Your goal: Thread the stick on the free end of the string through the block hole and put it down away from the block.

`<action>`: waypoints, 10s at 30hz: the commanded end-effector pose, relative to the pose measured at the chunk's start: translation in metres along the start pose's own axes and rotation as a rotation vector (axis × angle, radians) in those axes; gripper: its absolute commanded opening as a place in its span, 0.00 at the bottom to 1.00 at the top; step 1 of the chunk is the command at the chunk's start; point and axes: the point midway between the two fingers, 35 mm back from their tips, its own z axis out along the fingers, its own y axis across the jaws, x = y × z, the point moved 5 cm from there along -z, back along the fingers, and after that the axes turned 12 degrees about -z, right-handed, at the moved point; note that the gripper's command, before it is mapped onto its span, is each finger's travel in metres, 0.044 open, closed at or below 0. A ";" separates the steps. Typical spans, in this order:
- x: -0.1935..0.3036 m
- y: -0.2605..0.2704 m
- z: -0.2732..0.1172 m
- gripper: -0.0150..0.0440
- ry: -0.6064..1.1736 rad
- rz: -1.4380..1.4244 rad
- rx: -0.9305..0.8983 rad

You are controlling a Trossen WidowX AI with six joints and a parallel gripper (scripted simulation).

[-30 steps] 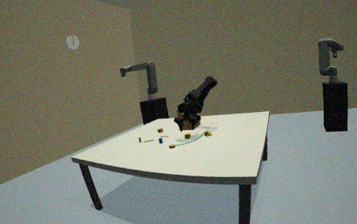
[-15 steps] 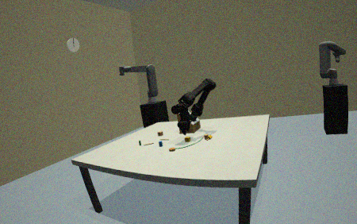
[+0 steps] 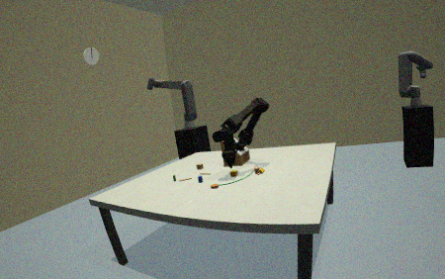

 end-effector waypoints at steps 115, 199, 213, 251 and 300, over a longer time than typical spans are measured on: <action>-0.111 0.027 -0.001 0.46 -0.008 -1.407 0.009; -0.112 0.025 0.045 0.25 -0.011 -1.412 0.015; -0.111 0.024 0.027 0.25 -0.010 -1.412 0.013; -0.110 0.023 0.002 0.25 -0.014 -1.213 0.006; -0.101 -0.022 -0.002 0.25 -0.013 0.489 -0.001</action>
